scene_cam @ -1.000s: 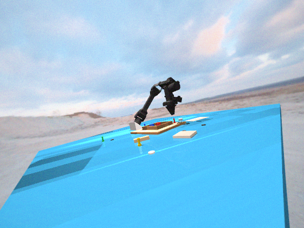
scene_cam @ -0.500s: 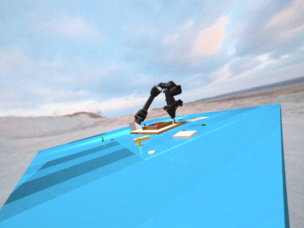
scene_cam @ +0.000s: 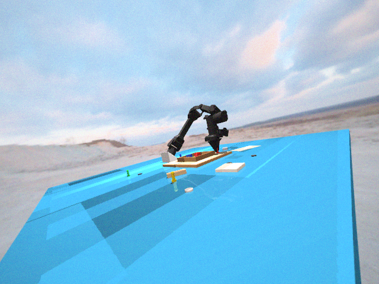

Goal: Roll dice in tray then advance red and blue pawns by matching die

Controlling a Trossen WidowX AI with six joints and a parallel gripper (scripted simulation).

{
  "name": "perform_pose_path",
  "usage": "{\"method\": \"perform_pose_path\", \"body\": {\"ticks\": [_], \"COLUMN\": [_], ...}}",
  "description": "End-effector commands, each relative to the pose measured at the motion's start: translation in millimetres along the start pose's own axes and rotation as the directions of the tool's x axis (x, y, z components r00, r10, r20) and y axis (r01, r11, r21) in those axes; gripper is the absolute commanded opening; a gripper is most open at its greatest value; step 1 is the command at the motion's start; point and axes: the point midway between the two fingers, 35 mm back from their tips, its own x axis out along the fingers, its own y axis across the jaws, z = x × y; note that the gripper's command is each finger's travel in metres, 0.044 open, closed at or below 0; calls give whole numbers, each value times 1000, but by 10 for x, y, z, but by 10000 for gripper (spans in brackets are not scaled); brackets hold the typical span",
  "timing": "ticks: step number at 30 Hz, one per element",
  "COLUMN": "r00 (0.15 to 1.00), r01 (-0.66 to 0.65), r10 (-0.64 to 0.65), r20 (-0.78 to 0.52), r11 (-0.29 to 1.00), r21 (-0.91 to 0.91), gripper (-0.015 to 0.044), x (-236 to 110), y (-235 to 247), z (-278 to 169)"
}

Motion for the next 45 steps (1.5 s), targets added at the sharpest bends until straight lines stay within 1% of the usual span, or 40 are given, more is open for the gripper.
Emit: {"method": "perform_pose_path", "body": {"ticks": [1, 4, 14, 18, 37, 41, 45], "r00": [1000, 1000, 1000, 1000, 998, 998, 998], "r01": [-4, -4, -4, -1, 28, 28, 25], "r10": [4, 4, 4, 1, -32, -33, -29], "r20": [4, 4, 4, 8, 55, 56, 50], "r11": [1000, 1000, 1000, 1000, 996, 996, 997], "r21": [6, 6, 6, 11, 80, 82, 74], "gripper": [147, 69, 2, 0, 0, 0, 0], "x": [16, 16, 16, -72, -1204, -1238, -1166], "y": [4, 4, 4, -4, 47, 56, 84], "z": [5, 5, 5, 16, -40, -51, -114]}}
